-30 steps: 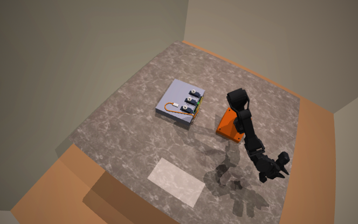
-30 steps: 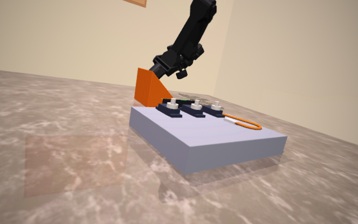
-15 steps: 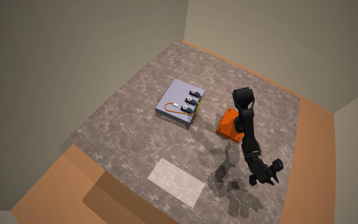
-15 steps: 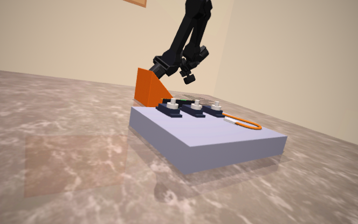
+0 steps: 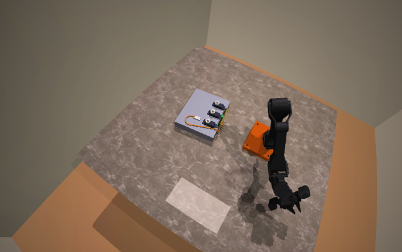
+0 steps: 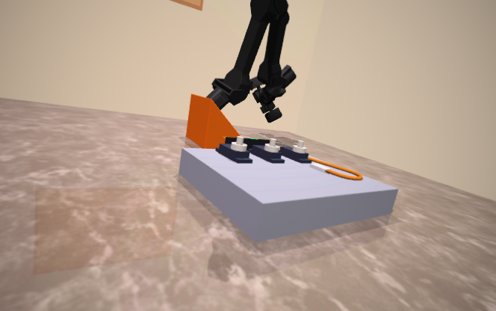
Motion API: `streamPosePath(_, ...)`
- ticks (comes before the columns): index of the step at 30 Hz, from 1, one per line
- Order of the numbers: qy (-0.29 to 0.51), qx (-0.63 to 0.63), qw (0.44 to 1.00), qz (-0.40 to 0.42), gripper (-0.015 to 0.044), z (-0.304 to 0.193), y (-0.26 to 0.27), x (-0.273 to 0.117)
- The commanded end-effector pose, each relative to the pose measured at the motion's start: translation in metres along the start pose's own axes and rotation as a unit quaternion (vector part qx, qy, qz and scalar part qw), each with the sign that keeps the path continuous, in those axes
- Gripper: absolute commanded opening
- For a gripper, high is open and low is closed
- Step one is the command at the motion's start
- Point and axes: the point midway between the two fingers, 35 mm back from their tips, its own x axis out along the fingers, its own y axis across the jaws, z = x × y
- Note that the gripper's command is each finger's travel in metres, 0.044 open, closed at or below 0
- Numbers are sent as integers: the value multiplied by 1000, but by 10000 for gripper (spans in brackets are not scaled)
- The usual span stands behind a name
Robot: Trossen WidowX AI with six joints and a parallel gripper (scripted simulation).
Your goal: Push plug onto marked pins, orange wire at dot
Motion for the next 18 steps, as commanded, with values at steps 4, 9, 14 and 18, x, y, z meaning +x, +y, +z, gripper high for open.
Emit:
streamPosePath(4,-19,-11,999,-47,115,14,-22,-8)
streamPosePath(9,-28,-19,996,-77,115,19,-37,-14)
streamPosePath(14,-37,-22,993,-110,115,26,-52,-22)
streamPosePath(18,-44,-22,990,-132,115,30,-62,-28)
